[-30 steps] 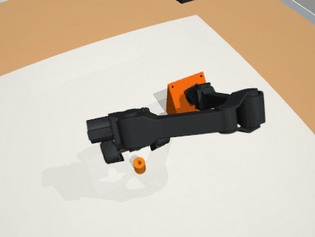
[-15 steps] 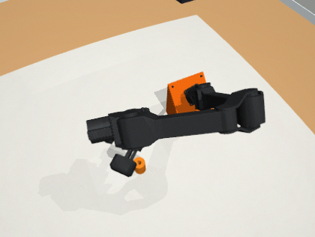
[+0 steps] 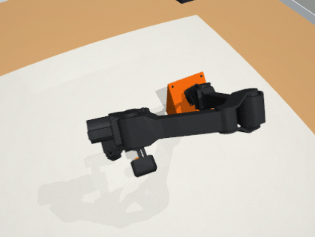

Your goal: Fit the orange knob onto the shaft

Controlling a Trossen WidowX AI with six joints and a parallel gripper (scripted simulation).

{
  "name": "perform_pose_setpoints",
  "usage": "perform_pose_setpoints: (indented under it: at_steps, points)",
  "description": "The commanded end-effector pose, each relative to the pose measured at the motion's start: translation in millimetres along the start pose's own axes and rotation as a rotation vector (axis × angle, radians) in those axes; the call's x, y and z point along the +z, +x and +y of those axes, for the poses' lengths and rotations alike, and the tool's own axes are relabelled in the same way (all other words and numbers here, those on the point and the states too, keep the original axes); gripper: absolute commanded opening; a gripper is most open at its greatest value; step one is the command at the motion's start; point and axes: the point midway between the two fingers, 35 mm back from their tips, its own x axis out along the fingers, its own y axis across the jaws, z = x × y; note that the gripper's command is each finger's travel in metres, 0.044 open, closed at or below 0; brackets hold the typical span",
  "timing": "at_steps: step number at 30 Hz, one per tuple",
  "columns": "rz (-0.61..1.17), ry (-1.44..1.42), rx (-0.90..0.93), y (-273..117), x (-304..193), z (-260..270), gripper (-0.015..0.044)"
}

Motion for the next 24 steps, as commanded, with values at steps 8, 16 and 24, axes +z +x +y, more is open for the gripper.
perform_pose_setpoints:
  at_steps: [8,16,24]
  points:
    - [-0.003,-0.116,0.003,11.2,1.0,0.4,0.0440]
    - [-0.003,-0.116,0.005,39.3,0.6,0.9,0.0440]
    - [-0.004,-0.117,0.005,53.6,0.9,0.9,0.0440]
